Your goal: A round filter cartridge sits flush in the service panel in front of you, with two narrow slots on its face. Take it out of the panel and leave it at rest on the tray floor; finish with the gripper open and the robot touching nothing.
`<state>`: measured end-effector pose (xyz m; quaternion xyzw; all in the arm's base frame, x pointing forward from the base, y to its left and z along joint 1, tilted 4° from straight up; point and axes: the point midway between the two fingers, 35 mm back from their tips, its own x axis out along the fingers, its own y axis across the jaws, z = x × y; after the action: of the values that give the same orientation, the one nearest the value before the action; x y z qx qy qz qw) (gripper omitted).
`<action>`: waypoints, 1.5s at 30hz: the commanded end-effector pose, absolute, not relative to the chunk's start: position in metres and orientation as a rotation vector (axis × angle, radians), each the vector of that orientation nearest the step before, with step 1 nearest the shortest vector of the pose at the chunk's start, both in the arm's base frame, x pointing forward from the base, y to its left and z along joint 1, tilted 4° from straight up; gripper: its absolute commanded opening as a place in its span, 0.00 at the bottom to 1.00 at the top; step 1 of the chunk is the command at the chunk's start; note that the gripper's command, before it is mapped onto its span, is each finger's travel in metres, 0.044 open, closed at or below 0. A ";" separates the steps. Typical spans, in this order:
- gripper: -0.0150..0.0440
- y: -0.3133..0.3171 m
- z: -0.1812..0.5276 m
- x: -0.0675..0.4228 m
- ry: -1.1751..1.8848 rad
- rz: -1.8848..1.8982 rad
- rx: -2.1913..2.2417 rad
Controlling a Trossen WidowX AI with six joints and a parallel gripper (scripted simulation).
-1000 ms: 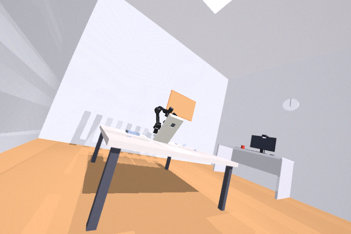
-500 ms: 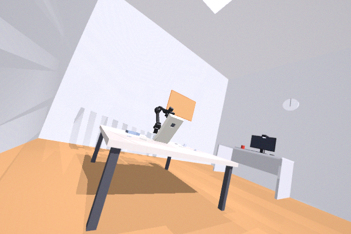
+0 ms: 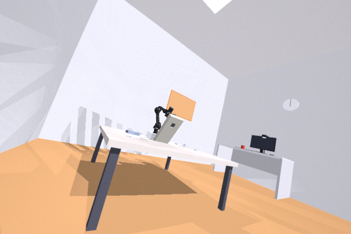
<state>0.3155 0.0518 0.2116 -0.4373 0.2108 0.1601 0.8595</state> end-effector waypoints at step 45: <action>0.25 0.054 0.207 0.324 0.490 0.227 -0.481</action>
<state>0.3163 0.0525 0.2114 -0.2345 0.2403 0.1104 0.9355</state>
